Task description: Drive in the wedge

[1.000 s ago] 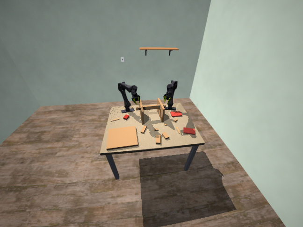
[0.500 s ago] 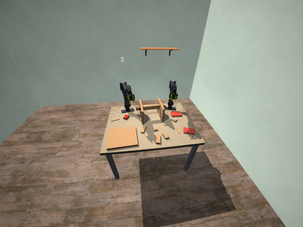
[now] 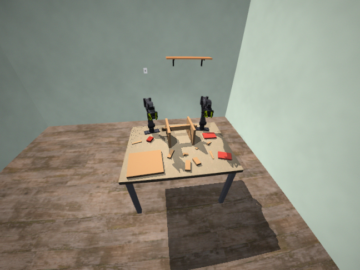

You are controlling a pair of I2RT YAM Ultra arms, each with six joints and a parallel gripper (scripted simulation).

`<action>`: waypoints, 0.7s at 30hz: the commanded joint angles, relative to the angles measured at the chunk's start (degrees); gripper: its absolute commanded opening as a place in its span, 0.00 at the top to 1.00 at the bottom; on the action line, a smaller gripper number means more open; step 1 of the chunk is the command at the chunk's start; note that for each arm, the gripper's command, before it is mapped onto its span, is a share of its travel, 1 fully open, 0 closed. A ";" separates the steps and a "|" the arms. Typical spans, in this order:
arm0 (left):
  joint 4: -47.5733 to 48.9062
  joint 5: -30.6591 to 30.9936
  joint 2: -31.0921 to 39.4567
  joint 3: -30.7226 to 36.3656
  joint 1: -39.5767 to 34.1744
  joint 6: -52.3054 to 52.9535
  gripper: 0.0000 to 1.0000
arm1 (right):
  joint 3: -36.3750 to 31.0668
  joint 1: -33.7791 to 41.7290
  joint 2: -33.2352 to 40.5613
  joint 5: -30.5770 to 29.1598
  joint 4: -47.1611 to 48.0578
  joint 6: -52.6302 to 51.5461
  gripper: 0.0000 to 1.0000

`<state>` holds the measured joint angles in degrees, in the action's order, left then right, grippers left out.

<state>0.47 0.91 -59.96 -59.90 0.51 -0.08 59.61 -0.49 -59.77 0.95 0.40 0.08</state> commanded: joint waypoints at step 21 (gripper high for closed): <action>0.32 -1.15 -0.29 -2.53 -0.64 0.17 0.61 | 1.47 -2.19 -2.01 -0.78 -4.67 -2.25 0.57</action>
<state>0.43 0.08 -59.96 -59.90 0.12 -0.08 60.12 -1.32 -61.01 0.05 -1.39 -0.84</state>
